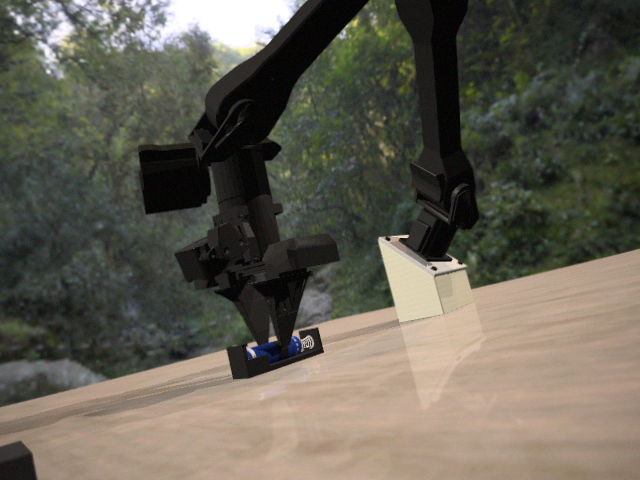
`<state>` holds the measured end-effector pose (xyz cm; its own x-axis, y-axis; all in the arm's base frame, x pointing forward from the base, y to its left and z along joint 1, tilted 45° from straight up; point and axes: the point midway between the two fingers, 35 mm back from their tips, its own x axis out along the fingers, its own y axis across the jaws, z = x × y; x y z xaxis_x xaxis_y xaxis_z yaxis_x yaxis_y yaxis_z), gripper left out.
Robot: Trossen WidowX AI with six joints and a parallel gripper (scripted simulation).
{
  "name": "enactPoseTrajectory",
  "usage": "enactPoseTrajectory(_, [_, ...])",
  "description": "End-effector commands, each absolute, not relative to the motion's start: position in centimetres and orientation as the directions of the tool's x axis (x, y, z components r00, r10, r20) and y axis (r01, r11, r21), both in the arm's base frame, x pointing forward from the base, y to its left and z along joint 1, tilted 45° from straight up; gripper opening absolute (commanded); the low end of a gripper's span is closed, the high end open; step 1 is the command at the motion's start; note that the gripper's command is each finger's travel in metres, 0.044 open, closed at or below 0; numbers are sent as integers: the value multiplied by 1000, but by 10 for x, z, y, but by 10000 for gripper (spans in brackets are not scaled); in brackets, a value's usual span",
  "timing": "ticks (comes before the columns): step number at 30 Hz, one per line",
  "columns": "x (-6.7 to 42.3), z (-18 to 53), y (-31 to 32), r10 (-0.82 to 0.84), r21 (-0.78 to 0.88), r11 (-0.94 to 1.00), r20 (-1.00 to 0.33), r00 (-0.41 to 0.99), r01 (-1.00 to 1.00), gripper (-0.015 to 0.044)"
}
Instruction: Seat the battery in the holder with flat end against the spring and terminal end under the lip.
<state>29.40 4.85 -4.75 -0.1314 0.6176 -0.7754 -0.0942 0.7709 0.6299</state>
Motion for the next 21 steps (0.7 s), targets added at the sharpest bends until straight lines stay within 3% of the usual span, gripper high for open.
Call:
enactPoseTrajectory(1, [294, -46, 47, 617, 629, 771, -776, -131, -95, 193])
enactPoseTrajectory(10, [301, 6, -4, 611, 623, 775, -782, -125, -105, 430])
enactPoseTrajectory(21, [300, 4, -6, 611, 623, 775, -782, -125, -105, 440])
